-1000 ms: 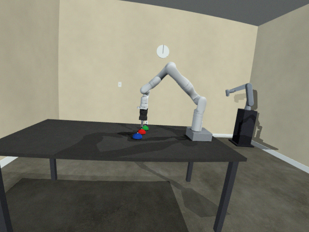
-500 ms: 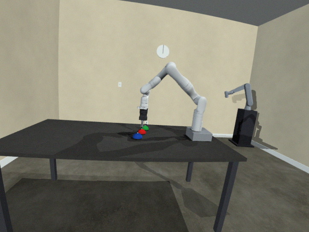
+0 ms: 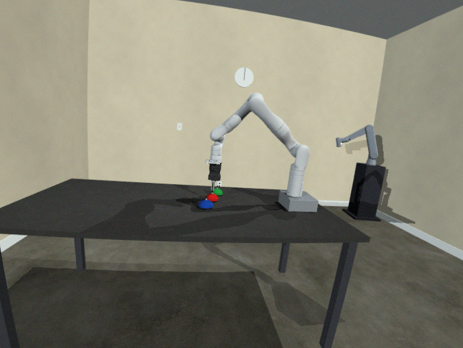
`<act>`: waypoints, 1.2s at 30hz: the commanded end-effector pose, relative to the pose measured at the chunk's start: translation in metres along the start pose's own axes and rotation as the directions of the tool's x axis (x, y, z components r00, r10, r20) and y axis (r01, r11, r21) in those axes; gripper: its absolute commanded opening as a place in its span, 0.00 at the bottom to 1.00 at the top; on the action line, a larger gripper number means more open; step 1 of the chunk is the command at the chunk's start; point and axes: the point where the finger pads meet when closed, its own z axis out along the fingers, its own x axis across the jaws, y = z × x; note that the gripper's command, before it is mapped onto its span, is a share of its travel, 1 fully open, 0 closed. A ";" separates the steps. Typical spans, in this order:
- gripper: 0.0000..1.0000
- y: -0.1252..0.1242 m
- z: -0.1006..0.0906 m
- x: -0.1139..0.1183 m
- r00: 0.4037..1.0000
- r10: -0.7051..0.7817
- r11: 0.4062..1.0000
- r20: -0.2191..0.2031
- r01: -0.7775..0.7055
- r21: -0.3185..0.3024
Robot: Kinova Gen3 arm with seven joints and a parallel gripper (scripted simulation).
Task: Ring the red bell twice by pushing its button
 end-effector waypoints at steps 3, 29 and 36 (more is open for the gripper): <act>0.17 0.000 -0.001 0.001 1.000 0.000 1.000 -0.002 0.000 0.001; 0.17 -0.001 -0.007 0.002 1.000 0.000 1.000 -0.002 0.000 0.001; 0.17 -0.001 -0.007 0.002 1.000 0.000 1.000 -0.002 0.000 0.001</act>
